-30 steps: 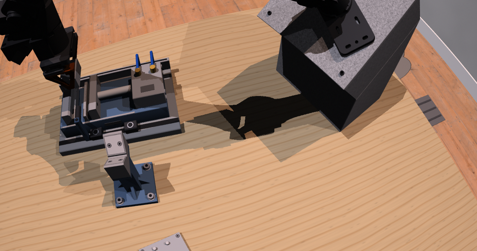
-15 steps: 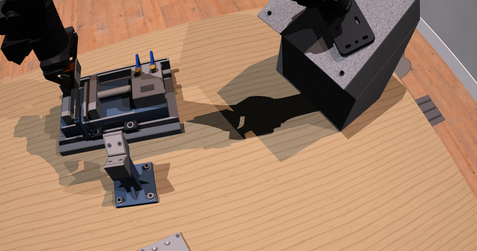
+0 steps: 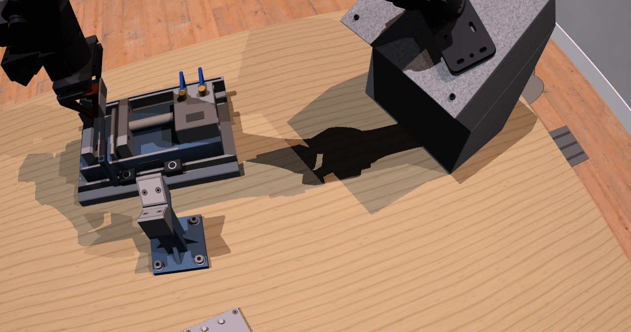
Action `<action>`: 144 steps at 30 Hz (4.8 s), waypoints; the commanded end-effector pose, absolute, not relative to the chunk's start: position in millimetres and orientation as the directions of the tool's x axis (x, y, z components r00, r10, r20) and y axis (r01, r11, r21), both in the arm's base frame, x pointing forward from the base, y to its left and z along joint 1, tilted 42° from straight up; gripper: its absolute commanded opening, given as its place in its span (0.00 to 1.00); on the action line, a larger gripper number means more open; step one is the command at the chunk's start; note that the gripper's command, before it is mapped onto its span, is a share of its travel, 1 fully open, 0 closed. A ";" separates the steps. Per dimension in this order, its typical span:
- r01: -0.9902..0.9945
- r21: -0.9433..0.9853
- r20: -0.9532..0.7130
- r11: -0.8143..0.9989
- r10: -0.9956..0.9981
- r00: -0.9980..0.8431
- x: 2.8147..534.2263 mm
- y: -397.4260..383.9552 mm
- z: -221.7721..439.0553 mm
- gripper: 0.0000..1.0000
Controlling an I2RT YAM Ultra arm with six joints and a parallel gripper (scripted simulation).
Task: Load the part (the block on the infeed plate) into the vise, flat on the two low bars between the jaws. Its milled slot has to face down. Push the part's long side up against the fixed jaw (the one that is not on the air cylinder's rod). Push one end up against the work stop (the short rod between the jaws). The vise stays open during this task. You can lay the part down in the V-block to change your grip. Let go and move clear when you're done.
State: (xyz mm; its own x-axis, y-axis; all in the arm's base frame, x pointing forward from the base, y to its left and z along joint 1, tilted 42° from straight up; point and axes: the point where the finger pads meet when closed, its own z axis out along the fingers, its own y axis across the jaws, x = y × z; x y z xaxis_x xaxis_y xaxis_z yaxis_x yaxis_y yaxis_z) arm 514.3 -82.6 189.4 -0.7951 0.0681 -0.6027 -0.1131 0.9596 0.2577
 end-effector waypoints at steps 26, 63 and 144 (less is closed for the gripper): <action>-0.097 0.249 -0.621 0.964 0.082 -0.780 523.9 -86.2 183.0 0.00; -0.099 0.242 -0.636 0.965 0.080 -0.768 529.6 -86.8 184.8 0.00; -0.091 0.249 -0.635 0.964 0.092 -0.767 527.2 -86.8 179.3 0.00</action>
State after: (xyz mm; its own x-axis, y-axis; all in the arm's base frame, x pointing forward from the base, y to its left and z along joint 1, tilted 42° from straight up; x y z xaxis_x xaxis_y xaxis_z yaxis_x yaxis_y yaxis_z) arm 529.5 -77.4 161.5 -0.7926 0.0803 -0.6044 -0.1036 0.9592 0.2632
